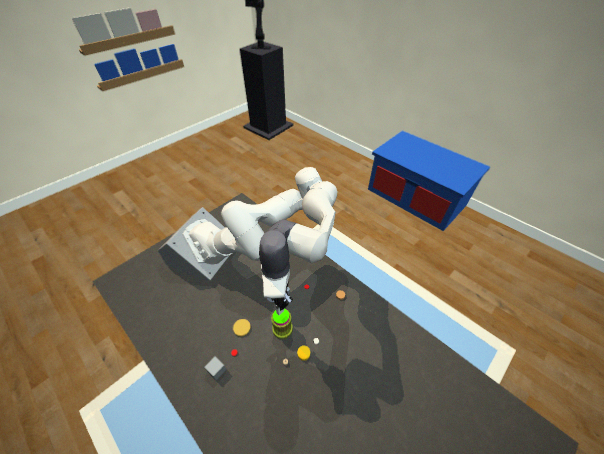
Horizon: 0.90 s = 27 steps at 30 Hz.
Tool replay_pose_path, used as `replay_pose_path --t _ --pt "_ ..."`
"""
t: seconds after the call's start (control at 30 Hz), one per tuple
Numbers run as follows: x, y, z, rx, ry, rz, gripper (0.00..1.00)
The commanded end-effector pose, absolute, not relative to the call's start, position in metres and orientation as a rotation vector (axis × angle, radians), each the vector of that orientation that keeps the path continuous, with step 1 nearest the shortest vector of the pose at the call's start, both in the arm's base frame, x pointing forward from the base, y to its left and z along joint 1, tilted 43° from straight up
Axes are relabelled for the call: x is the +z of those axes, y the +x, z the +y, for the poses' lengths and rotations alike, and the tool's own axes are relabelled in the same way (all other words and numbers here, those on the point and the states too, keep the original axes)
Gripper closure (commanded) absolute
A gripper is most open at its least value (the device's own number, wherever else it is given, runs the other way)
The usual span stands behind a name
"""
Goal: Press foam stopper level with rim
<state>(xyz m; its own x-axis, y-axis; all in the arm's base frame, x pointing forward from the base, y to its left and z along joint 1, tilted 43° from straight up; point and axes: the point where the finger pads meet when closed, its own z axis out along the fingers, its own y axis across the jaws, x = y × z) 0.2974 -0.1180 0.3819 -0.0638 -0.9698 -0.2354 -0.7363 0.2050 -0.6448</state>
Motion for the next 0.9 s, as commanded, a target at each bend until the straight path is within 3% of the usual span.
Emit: replay_pose_path --t 0.0,0.87 --pt "0.3816 0.2977 -0.1168 -0.478 -1.592 1.846 1.0" --pt "0.3764 0.3034 -0.1148 -0.479 -1.592 1.847 1.0"
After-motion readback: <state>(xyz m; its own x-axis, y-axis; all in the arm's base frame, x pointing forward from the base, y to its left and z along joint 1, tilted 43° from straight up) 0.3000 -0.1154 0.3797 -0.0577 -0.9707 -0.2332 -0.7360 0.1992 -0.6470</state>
